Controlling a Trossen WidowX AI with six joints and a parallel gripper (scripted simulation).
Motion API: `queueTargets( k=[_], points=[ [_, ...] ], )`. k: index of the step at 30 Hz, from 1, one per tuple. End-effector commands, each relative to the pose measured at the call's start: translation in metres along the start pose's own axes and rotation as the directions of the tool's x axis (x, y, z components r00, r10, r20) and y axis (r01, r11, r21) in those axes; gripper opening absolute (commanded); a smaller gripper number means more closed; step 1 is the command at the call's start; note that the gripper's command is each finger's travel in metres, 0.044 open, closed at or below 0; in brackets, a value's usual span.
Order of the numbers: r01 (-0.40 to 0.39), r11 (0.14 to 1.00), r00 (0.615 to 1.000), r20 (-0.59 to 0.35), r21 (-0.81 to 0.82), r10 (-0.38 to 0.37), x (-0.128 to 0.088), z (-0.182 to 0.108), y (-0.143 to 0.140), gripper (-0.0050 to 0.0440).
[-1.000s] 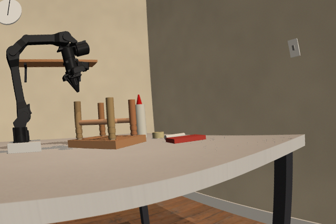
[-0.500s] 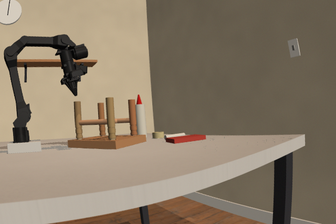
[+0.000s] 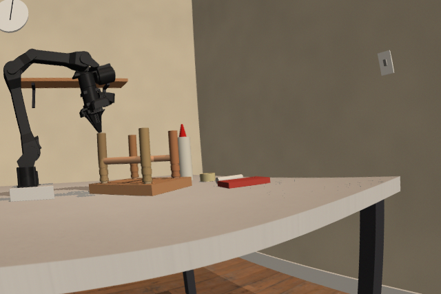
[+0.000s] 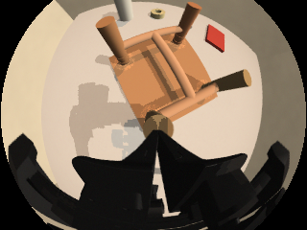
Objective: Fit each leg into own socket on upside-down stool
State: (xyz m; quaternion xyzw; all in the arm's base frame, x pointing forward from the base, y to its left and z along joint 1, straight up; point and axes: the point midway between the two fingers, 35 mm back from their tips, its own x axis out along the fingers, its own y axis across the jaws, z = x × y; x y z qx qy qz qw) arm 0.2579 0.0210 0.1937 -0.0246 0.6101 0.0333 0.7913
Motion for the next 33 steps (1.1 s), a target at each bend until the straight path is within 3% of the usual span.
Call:
queueTargets(
  k=[1,33],
  points=[
    [-0.003,1.000,1.000,-0.003,-0.002,0.003,0.004,-0.002,0.001,0.0000],
    [-0.003,1.000,1.000,-0.003,-0.002,0.003,0.026,-0.008,0.001,0.0000]
  ],
)
